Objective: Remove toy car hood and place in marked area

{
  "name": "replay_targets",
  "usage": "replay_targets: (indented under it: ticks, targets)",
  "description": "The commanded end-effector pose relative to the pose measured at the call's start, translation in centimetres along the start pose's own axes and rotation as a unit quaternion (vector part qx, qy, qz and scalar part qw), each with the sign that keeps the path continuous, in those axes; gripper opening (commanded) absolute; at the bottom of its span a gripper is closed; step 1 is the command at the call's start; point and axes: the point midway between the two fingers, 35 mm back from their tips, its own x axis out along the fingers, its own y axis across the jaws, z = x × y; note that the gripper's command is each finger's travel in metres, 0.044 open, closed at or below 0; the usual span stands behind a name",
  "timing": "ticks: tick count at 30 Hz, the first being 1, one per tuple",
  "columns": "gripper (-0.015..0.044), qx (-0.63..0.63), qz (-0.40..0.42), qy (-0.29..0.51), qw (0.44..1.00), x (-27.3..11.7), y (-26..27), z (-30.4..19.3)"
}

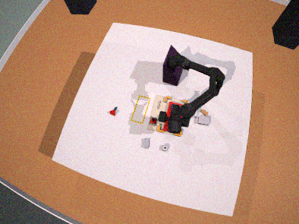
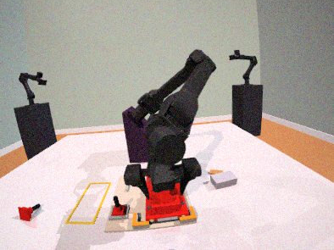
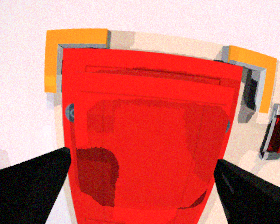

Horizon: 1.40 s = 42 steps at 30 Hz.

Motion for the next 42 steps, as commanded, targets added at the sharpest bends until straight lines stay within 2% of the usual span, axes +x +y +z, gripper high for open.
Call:
replay_targets:
  ticks: [1, 11, 22, 42]
  targets:
    - [0.0361, 0.000, 0.000, 0.000, 1.000, 0.0, 0.0, 0.0]
    - [0.0295, 0.000, 0.000, 0.000, 1.000, 0.0, 0.0, 0.0]
    - [0.0006, 0.000, 0.000, 0.000, 1.000, -0.6, 0.0, 0.0]
    - [0.0000, 0.000, -0.001, 0.000, 1.000, -1.9, 0.0, 0.0]
